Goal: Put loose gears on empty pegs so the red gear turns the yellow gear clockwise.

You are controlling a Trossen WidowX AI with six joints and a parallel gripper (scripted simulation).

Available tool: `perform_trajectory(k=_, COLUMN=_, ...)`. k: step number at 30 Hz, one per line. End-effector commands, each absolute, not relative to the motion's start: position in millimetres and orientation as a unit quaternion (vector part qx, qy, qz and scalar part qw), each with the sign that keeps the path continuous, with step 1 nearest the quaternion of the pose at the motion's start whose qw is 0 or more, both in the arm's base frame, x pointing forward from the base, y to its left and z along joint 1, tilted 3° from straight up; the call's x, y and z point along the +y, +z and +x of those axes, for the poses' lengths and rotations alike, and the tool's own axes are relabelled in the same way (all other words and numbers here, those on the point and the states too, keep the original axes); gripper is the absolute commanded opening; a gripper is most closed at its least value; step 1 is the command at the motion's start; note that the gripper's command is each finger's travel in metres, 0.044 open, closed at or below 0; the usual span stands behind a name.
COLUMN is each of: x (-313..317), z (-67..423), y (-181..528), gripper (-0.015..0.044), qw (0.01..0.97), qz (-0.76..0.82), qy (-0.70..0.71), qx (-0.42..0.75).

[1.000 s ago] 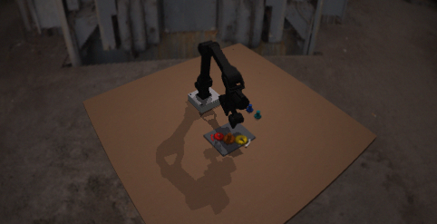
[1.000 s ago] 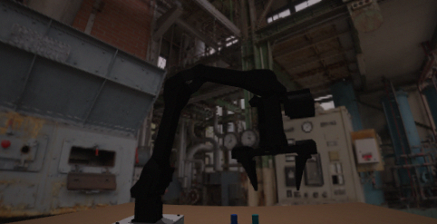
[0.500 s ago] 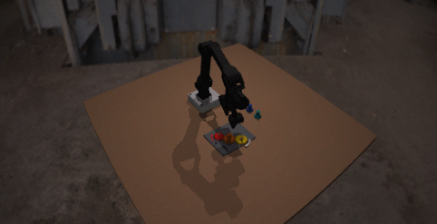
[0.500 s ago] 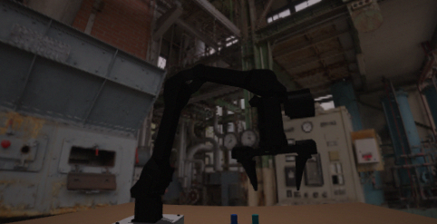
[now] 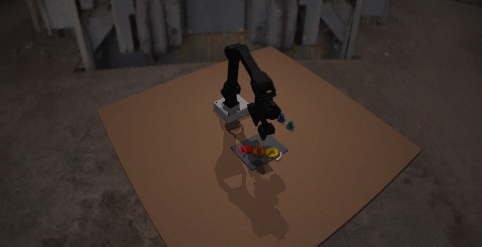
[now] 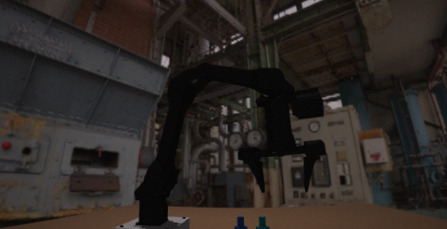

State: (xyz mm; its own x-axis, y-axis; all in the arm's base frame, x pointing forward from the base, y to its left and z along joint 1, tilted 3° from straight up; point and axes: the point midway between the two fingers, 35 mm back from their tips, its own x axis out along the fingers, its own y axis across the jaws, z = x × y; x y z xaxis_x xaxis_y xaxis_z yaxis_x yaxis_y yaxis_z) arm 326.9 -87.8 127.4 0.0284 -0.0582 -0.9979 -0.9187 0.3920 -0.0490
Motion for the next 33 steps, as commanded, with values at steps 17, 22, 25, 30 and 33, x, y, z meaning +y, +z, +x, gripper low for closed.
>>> perform_trajectory(k=17, x=157, z=286, y=145, gripper=0.044, qw=0.592, qz=-0.403, qy=0.376, qx=0.588)
perform_trajectory(k=22, x=218, z=236, y=150, gripper=0.044, qw=0.591, qz=-0.4, qy=0.377, qx=0.59)
perform_trajectory(k=25, x=234, z=218, y=152, gripper=0.044, qw=0.59, qz=-0.399, qy=0.378, qx=0.591)
perform_trajectory(k=30, x=235, z=218, y=152, gripper=0.044, qw=0.59, qz=-0.399, qy=0.378, qx=0.591)
perform_trajectory(k=33, x=235, z=218, y=152, gripper=0.044, qw=0.59, qz=-0.399, qy=0.378, qx=0.591)
